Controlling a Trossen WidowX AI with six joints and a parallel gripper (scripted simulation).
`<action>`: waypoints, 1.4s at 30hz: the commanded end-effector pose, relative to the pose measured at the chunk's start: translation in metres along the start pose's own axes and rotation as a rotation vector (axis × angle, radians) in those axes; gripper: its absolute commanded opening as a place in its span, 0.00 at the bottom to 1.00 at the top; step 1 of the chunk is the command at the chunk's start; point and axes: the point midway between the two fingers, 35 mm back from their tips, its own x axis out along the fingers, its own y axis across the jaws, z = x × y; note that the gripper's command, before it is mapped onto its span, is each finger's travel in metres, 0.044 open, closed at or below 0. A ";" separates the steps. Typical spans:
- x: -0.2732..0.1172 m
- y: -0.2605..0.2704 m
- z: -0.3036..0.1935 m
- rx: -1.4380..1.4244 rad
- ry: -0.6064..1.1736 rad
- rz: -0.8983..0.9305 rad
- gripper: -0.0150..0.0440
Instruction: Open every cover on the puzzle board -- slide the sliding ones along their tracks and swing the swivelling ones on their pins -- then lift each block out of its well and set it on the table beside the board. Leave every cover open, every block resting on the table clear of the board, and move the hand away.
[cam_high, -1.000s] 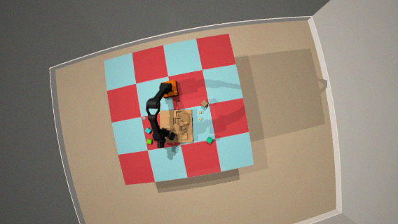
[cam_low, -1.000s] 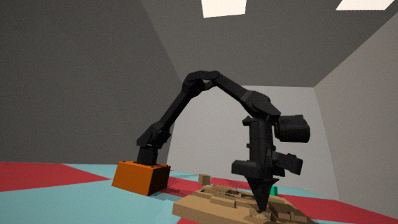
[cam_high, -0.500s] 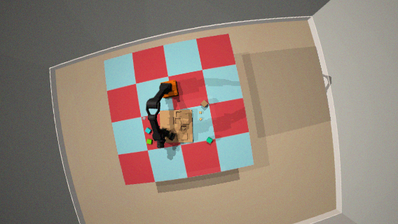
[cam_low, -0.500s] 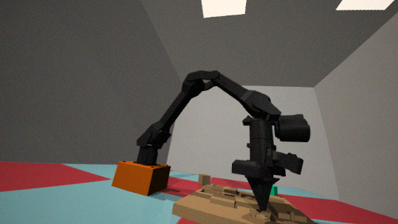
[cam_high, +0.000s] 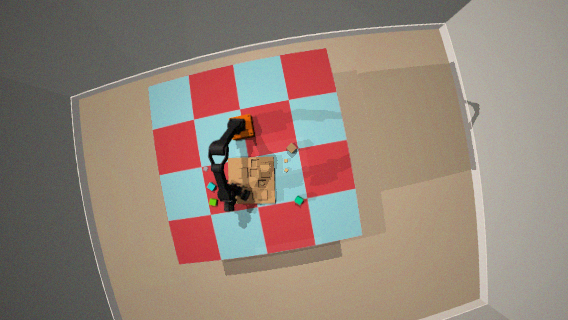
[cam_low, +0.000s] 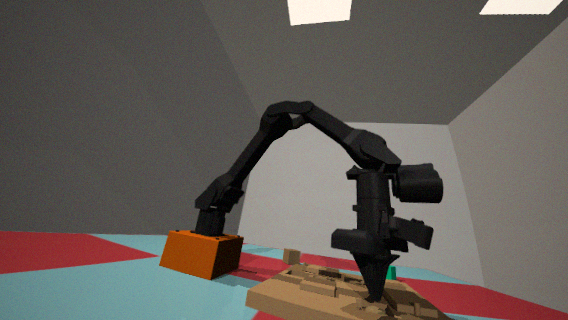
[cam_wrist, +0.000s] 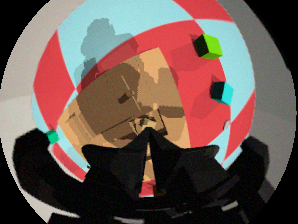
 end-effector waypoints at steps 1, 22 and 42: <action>0.004 -0.001 -0.001 0.001 0.003 -0.002 0.25; 0.010 -0.001 -0.001 0.003 0.003 -0.003 0.25; 0.014 -0.002 -0.003 0.238 0.003 -0.004 0.25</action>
